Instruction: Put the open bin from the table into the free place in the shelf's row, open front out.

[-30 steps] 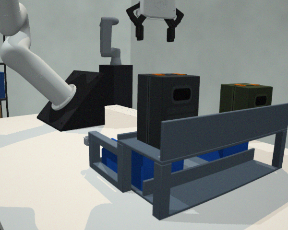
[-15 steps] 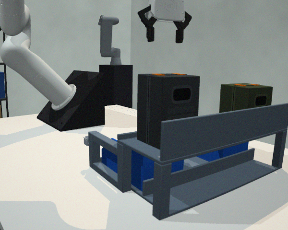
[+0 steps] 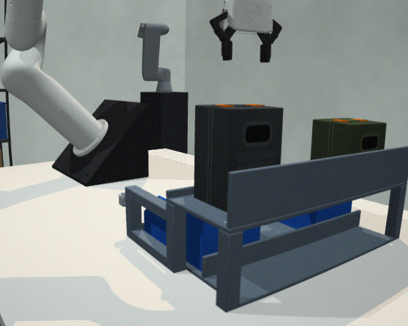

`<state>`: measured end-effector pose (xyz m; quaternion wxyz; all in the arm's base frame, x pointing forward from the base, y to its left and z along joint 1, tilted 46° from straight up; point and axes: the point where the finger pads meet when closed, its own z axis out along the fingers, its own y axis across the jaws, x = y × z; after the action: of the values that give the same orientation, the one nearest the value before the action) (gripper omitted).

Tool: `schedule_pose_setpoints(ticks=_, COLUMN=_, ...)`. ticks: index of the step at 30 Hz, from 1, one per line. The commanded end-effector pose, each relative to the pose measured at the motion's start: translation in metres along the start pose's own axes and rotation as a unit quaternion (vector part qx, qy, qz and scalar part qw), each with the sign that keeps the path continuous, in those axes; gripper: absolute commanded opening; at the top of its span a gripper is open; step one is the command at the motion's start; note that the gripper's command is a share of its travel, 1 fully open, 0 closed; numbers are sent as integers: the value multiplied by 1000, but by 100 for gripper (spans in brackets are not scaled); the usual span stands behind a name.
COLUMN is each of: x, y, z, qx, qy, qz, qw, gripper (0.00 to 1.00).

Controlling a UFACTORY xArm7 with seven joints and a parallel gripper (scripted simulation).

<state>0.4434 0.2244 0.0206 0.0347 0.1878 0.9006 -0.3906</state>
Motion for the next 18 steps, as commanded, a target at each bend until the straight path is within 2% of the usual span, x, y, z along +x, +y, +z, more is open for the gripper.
schedule_pose_setpoints(ticks=1, x=0, y=9, z=-3, qx=-1, qy=0, qz=4, qw=1000, gripper=100)
schedule_pose_setpoints(ticks=8, x=0, y=9, z=-3, qx=-1, qy=0, qz=4, qw=1000, gripper=100)
schedule_pose_setpoints(ticks=13, x=19, y=44, z=-3, qx=-2, qy=0, qz=4, qw=1000, gripper=100)
schedule_pose_setpoints(ticks=18, x=19, y=44, z=-3, qx=-2, qy=0, qz=4, qw=1000, gripper=100)
